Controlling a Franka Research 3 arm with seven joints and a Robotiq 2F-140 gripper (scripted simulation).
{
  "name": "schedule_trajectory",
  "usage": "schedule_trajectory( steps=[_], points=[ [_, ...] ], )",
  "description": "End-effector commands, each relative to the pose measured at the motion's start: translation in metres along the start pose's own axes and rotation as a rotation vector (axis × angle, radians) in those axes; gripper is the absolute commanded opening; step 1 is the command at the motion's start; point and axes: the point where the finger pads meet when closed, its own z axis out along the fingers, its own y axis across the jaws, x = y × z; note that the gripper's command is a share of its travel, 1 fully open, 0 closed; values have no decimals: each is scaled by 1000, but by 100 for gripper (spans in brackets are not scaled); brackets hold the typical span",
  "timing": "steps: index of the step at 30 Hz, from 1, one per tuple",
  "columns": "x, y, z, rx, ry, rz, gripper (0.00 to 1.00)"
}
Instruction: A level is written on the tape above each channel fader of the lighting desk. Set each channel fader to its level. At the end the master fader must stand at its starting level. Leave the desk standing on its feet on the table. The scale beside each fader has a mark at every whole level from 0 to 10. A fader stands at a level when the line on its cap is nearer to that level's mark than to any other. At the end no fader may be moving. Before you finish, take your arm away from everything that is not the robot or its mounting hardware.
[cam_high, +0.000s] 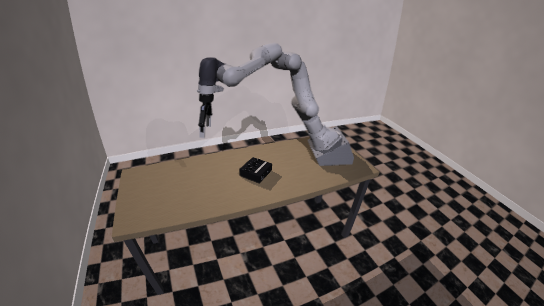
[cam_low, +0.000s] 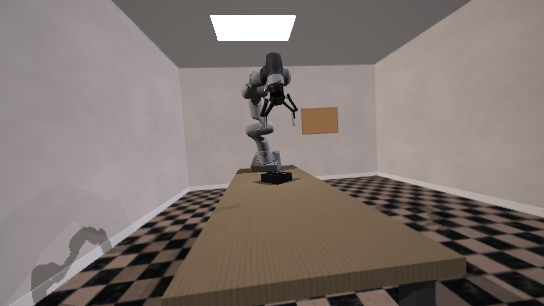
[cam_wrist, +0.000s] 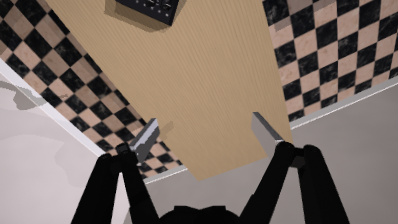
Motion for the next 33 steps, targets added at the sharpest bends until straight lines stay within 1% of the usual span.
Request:
schedule_trajectory(
  steps=[1, 4, 7, 8, 9, 12, 13, 17, 18, 22, 23, 28, 29, 33],
  points=[
    [1, 0, 0, 1, 0, -5, 100],
    [8, -4, 3, 9, 0, -68, 100],
    [27, -14, 12, 29, 2, -234, 100],
    [27, -14, 12, 29, 2, -234, 100],
    [36, -20, 16, 37, 5, -314, 100],
    [36, -20, 16, 37, 5, -314, 100],
    [47, -26, 21, 45, 9, -404, 100],
    [47, -26, 21, 45, 9, -404, 100],
    [60, -33, 27, 53, 14, -503, 100],
    [60, -33, 27, 53, 14, -503, 100],
    [73, -41, 33, 60, 21, -611, 100],
    [73, -41, 33, 60, 21, -611, 100],
    [88, -49, 41, 65, 29, -725, 100],
    [88, -49, 41, 65, 29, -725, 100]
  ],
)
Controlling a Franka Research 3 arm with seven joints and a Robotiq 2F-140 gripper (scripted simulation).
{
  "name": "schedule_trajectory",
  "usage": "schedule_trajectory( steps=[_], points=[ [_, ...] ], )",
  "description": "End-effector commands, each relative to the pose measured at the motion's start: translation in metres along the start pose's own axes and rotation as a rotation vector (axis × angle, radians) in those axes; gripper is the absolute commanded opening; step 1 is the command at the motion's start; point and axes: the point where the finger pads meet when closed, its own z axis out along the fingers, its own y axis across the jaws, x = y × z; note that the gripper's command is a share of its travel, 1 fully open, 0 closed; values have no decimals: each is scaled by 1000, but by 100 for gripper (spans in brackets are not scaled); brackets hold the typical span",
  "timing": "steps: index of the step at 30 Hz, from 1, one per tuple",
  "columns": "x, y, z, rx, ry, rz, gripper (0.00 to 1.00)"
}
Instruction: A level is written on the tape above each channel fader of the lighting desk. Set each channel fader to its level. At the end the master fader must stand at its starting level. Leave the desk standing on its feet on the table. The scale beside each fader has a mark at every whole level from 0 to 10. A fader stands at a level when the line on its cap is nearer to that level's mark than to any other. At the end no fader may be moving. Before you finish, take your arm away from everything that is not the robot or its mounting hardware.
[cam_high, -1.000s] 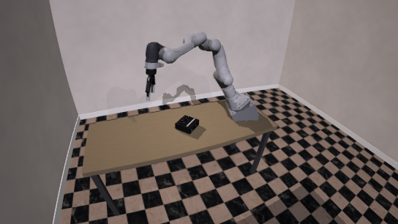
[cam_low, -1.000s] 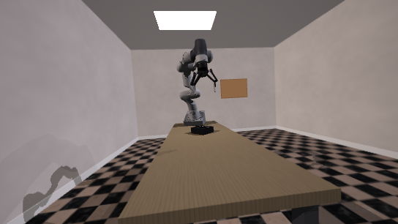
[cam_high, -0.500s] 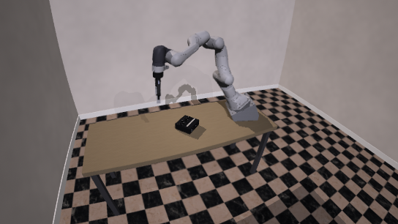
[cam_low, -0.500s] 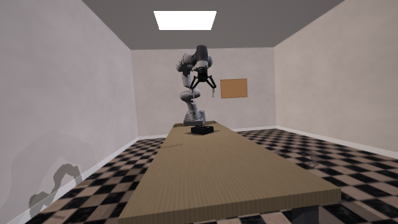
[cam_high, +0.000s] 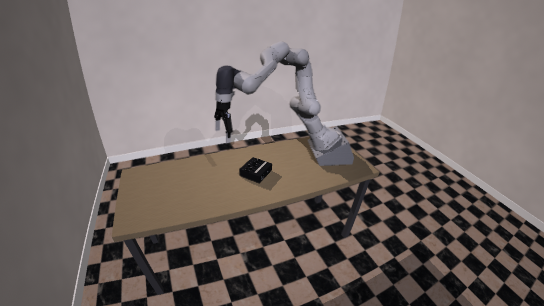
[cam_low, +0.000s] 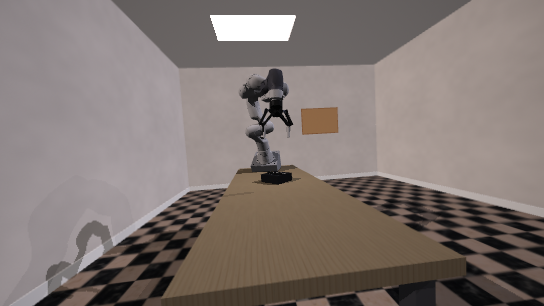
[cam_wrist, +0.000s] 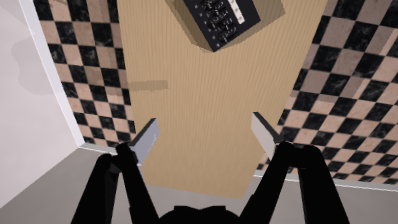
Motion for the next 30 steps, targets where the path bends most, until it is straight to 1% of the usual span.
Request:
schedule_trajectory(
  steps=[1, 2, 8, 9, 17, 18, 30],
  points=[
    [0, -1, 1, -6, -17, -136, 100],
    [18, 1, 9, -3, -11, -255, 100],
    [18, 1, 9, -3, -11, -255, 100],
    [36, 4, 18, -2, -5, -377, 100],
    [36, 4, 18, -2, -5, -377, 100],
    [55, 7, 28, -4, 1, -499, 100],
    [55, 7, 28, -4, 1, -499, 100]
  ],
)
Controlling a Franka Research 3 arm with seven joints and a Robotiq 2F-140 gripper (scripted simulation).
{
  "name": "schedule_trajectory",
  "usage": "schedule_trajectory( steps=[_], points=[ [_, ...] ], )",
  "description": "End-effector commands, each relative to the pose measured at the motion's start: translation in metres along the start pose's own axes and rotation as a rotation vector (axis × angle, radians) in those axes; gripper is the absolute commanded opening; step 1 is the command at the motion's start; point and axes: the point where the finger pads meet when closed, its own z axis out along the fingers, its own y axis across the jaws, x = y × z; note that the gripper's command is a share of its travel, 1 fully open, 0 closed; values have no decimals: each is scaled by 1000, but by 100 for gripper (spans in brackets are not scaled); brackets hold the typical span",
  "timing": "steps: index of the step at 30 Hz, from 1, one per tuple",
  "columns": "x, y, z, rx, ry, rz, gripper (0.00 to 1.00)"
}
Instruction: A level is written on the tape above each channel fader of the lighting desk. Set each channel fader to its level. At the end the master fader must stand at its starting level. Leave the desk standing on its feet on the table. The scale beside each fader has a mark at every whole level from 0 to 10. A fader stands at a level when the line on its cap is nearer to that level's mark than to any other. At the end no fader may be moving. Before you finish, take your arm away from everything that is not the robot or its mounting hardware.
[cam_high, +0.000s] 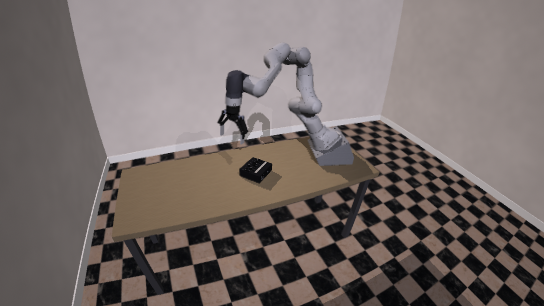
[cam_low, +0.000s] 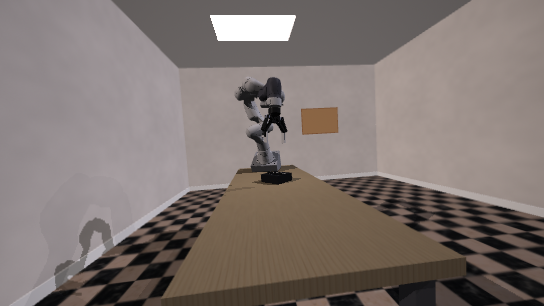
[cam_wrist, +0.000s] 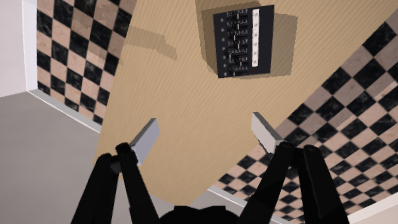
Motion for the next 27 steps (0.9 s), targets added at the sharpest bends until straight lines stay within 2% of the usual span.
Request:
schedule_trajectory(
  steps=[1, 14, 15, 27],
  points=[
    [0, 0, 0, 1, -3, -47, 100],
    [0, 0, 0, 1, -3, -47, 100],
    [15, 11, 10, -4, 1, -168, 100],
    [15, 11, 10, -4, 1, -168, 100]
  ],
)
